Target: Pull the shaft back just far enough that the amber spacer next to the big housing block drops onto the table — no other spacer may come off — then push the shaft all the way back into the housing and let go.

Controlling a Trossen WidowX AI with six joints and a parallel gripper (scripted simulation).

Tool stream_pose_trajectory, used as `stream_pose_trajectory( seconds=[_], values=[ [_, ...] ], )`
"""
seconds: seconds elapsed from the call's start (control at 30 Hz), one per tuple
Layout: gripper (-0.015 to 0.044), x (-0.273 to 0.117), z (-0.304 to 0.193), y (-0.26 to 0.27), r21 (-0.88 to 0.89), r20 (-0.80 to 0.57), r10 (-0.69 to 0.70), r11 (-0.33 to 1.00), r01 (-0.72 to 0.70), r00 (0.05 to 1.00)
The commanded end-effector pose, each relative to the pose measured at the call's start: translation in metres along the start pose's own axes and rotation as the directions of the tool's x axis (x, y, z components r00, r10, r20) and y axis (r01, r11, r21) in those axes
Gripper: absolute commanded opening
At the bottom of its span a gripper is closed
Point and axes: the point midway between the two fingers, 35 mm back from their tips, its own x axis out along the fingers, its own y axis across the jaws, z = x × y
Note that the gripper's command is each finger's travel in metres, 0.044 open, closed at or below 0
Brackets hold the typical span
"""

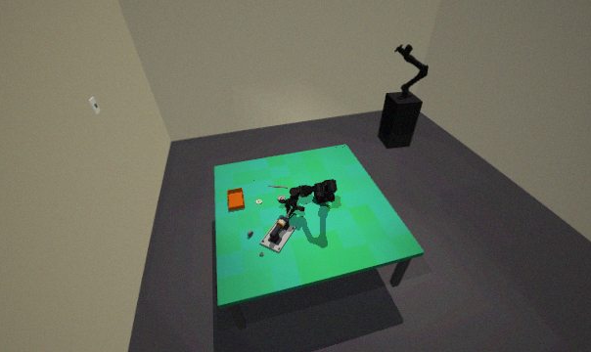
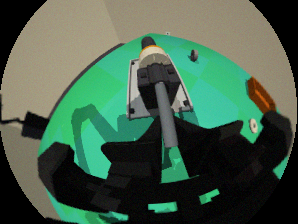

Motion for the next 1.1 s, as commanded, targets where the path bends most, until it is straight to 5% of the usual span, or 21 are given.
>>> stream_pose_trajectory(
  seconds=[0.0,1.07],
  values=[
    [0.0000,-0.0008,-0.0016,0.0005,-0.002,-0.001,0.002,1.000,-0.002,1.000],
    [0.0000,-0.0034,-0.0043,0.0004,-0.002,-0.001,0.002,1.000,-0.002,1.000]
  ],
)
